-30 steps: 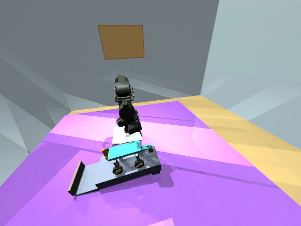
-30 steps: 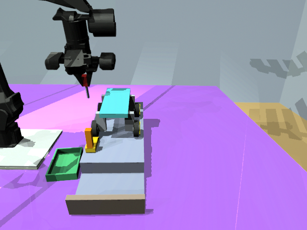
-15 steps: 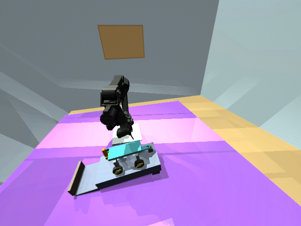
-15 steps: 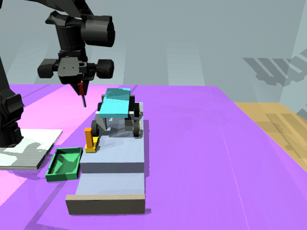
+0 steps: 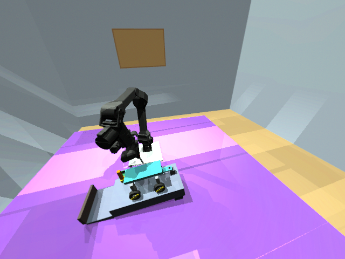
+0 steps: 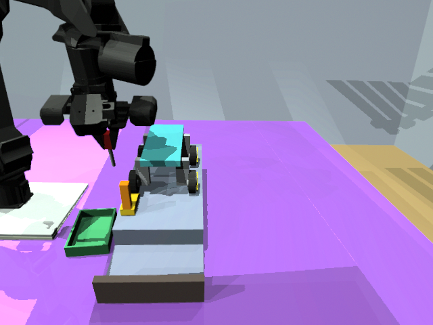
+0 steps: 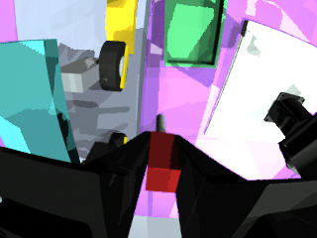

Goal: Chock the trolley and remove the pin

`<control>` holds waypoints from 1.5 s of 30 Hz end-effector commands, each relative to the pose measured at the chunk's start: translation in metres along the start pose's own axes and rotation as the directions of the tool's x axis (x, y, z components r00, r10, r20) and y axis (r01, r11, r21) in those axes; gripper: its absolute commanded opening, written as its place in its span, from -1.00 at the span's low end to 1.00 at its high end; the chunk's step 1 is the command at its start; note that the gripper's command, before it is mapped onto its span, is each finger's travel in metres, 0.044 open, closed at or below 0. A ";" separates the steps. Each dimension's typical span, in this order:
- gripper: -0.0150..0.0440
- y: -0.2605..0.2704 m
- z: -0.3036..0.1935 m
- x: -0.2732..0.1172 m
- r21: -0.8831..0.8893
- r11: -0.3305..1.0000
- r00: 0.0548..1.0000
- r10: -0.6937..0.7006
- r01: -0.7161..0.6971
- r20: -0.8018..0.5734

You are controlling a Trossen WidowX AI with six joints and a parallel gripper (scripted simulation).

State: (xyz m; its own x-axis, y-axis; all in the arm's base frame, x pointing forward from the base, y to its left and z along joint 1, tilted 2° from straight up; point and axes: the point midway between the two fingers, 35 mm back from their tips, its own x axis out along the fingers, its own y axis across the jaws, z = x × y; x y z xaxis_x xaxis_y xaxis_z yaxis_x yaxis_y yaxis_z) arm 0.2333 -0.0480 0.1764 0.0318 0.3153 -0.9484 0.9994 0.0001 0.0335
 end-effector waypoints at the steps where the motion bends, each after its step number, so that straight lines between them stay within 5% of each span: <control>1: -0.49 -0.001 0.018 -0.003 -0.004 1.000 1.000 0.000 0.000 0.006; 20: -0.49 -0.004 0.070 -0.010 0.002 1.000 1.000 0.000 0.000 0.012; 45: -0.49 -0.005 0.064 -0.009 0.659 0.743 0.987 0.012 -0.117 0.162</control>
State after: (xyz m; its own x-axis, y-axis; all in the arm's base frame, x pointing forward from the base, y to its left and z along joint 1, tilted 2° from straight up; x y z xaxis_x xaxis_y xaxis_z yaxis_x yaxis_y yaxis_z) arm 0.2294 -0.1128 0.1643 0.0476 0.1841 -0.9818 0.8173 -0.5722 -0.0677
